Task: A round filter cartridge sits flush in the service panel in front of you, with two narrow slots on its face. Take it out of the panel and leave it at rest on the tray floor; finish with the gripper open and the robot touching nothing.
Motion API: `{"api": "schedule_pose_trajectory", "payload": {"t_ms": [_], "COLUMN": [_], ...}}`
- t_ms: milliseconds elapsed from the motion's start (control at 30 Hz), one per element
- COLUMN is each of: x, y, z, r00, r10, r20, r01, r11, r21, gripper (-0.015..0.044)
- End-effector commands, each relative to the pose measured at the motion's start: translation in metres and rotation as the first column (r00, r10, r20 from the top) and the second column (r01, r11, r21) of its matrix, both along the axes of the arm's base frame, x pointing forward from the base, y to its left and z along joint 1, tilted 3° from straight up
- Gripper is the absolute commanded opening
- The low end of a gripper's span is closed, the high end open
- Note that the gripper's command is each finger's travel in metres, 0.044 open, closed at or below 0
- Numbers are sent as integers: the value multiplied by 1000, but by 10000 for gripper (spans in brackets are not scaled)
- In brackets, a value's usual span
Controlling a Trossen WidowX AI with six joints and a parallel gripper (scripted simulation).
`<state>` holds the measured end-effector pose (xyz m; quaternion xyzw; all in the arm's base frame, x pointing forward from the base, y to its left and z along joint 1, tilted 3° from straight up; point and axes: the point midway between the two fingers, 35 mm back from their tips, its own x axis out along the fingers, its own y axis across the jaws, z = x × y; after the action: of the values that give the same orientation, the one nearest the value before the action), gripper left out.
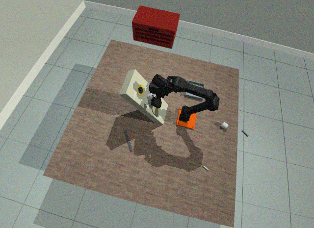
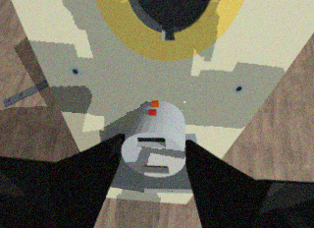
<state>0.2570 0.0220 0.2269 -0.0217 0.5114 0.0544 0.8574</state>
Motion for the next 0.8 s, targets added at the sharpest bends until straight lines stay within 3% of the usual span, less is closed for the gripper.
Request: {"api": "schedule_pose_trajectory", "payload": {"t_ms": [0,267,767], "x": [0,6,4], "y": [0,1,-1], "z": [0,9,52], "r00": [1000,1000,1000], "r10": [1,0,0], "r20": [-1,0,0], "r01": [-1,0,0], "r11": [1000,1000,1000], "r21": [1,1,0], "gripper": [192,0,0]}}
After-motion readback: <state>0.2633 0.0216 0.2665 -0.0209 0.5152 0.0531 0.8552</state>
